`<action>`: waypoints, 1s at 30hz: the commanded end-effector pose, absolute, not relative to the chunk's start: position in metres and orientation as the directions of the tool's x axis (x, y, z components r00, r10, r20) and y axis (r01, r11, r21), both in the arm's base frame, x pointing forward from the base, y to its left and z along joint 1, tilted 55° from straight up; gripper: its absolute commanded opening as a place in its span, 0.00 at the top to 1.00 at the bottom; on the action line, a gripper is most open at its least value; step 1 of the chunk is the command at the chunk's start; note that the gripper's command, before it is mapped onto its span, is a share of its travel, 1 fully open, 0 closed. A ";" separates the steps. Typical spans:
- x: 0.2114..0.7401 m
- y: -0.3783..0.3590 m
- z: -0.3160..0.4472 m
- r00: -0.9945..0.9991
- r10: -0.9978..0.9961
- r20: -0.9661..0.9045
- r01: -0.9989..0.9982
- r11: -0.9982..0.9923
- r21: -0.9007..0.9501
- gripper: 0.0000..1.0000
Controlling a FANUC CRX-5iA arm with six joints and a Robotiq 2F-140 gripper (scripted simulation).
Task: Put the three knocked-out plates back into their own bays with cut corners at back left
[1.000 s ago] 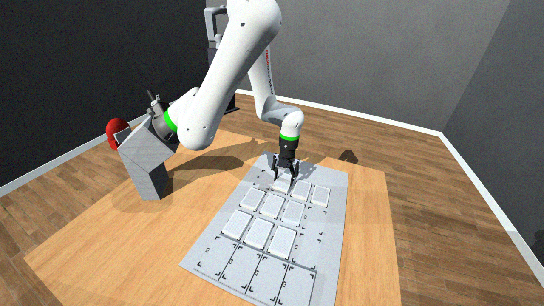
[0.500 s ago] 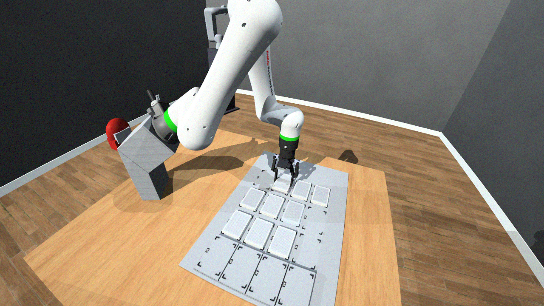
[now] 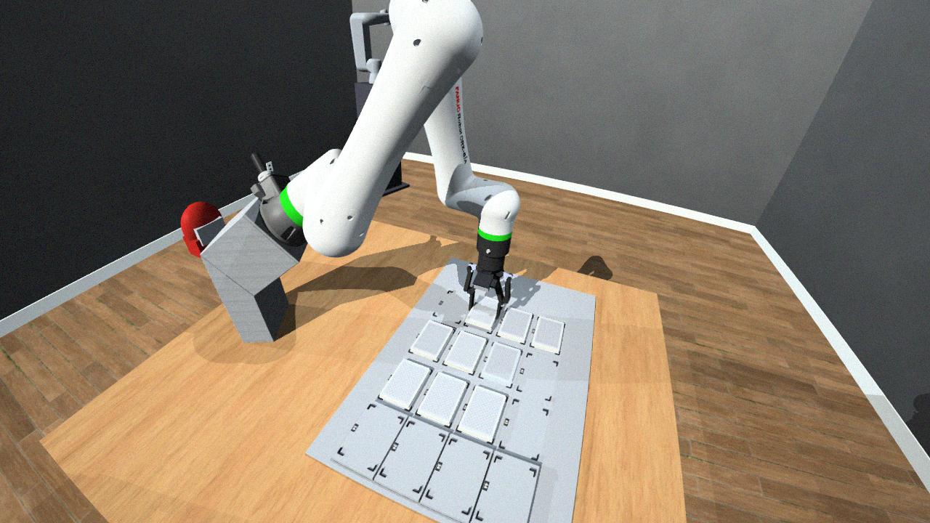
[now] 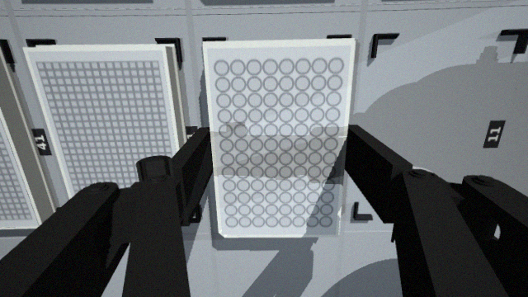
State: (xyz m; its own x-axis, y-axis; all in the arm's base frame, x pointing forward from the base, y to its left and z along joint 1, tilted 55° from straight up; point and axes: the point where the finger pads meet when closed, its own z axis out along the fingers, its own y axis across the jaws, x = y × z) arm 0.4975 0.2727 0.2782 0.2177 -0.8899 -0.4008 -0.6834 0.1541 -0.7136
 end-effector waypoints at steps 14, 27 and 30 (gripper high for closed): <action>0.498 0.273 0.279 0.218 -0.890 -0.401 -0.683 0.155 -0.714 0.90; 0.499 0.273 0.278 0.218 -0.890 -0.401 -0.683 0.155 -0.714 0.90; 0.499 0.274 0.278 0.218 -0.890 -0.401 -0.683 0.155 -0.714 0.90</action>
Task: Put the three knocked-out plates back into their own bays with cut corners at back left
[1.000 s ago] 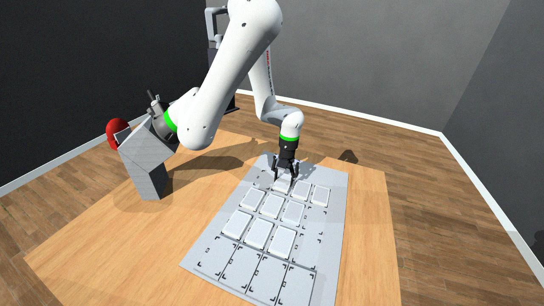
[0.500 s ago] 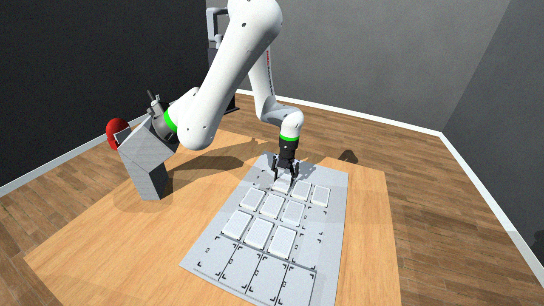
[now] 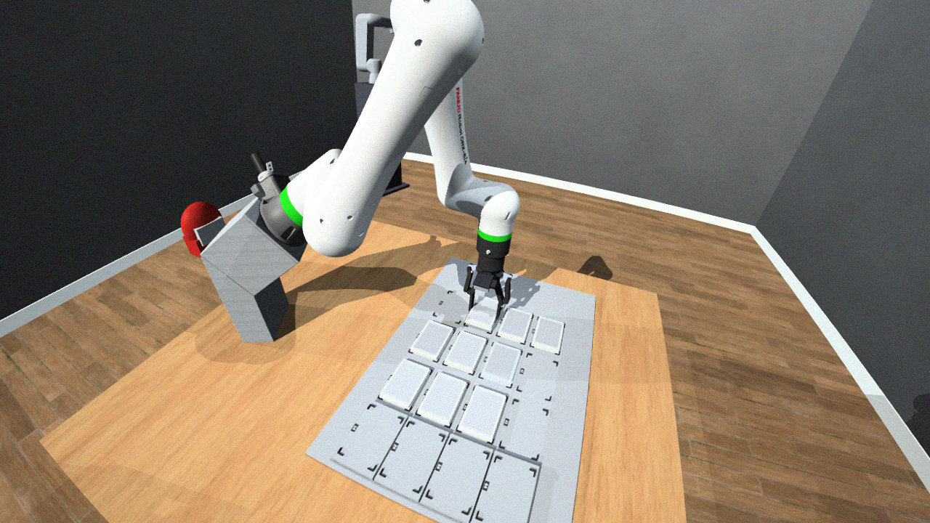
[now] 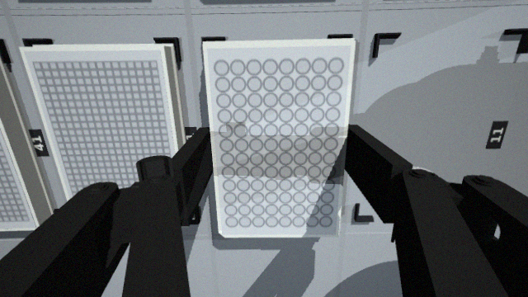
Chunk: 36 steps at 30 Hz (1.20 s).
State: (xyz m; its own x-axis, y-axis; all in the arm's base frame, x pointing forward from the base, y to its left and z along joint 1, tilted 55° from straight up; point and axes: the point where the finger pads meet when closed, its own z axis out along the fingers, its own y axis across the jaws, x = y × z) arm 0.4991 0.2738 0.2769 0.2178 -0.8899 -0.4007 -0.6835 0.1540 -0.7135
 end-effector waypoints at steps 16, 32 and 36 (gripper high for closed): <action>0.503 0.276 0.275 0.218 -0.890 -0.401 -0.683 0.155 -0.714 0.90; 0.505 0.277 0.273 0.218 -0.890 -0.401 -0.683 0.155 -0.714 0.90; 0.505 0.277 0.273 0.218 -0.890 -0.401 -0.683 0.155 -0.714 0.90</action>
